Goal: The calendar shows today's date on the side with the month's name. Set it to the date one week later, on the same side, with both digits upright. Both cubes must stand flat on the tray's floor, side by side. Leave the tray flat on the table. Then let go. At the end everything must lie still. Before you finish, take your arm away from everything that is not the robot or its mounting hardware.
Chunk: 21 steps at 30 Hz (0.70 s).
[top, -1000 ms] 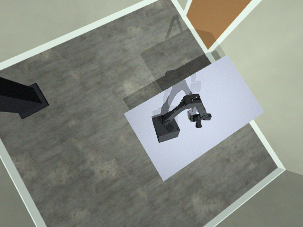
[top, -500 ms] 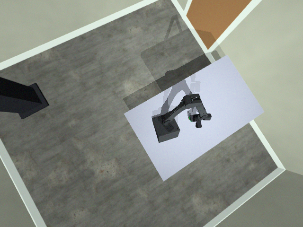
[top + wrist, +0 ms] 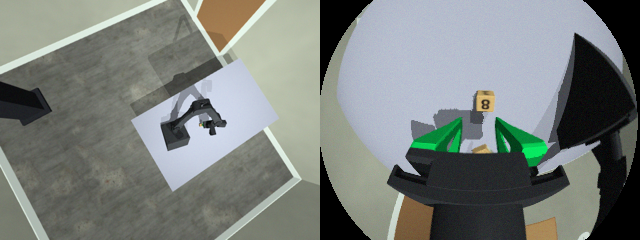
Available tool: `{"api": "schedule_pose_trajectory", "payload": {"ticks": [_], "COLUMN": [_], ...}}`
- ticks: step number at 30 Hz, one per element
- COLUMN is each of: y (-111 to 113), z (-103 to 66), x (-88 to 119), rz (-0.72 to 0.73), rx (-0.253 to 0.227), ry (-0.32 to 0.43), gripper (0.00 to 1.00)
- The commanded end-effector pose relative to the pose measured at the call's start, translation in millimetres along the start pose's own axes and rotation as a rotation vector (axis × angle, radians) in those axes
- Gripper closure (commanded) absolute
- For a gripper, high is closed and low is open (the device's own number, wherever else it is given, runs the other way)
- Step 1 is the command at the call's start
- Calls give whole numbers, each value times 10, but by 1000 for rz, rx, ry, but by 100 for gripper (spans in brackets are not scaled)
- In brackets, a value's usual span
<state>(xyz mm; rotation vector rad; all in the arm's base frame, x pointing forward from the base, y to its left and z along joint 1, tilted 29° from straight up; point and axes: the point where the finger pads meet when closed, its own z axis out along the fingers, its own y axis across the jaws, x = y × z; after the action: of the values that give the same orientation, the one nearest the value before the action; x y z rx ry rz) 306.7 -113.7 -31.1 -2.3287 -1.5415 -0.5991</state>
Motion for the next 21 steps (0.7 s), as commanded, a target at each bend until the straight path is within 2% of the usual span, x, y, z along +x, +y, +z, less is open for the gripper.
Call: {"api": "schedule_pose_trajectory", "payload": {"ticks": [1,9,10,12,14,18,21], "y": [2,-45,-88,-161,-105,-98,-52], "z": [-205,-191,-146,-99,-93,-100,-126], "x": [-15,-18,29,40,29,40,50], "rz": [0,7,9,13,0,-1,-5], "rx": [1,14,32,54,34,27,14], "ry": [-12,-14,-22,-58,-123,-237,-255], "gripper": [55,55,55,55,55,55,55]}}
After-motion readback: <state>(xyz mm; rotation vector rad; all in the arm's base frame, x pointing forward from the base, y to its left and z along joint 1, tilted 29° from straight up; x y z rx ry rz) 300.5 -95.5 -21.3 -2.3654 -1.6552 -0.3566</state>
